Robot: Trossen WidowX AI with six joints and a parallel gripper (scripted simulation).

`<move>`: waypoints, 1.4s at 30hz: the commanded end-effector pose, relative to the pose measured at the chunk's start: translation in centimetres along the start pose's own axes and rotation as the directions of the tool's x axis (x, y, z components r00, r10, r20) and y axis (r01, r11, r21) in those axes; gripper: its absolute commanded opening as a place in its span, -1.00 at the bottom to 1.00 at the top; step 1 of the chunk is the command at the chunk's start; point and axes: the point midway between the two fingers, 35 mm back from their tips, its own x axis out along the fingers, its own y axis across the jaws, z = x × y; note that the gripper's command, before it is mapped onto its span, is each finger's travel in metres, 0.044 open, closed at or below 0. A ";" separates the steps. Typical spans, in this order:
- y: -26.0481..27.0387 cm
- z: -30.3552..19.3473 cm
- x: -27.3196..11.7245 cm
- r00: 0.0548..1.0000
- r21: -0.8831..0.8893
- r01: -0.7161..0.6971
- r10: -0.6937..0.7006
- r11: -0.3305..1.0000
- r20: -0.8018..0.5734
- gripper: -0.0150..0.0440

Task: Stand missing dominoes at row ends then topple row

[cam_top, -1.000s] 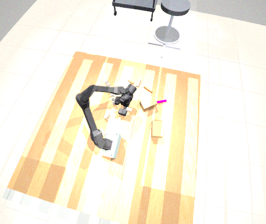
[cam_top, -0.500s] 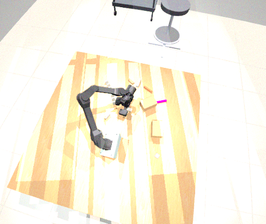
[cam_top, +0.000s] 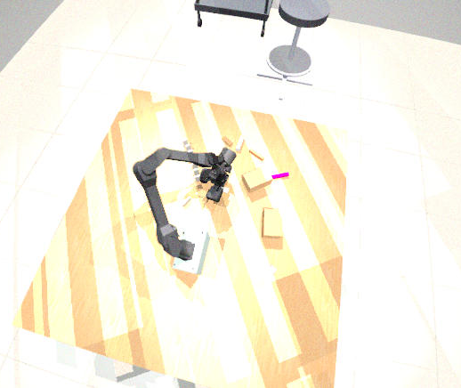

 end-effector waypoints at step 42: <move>3.0 -7.6 -16.4 1.000 0.999 0.016 -0.004 -0.052 -0.016 -0.13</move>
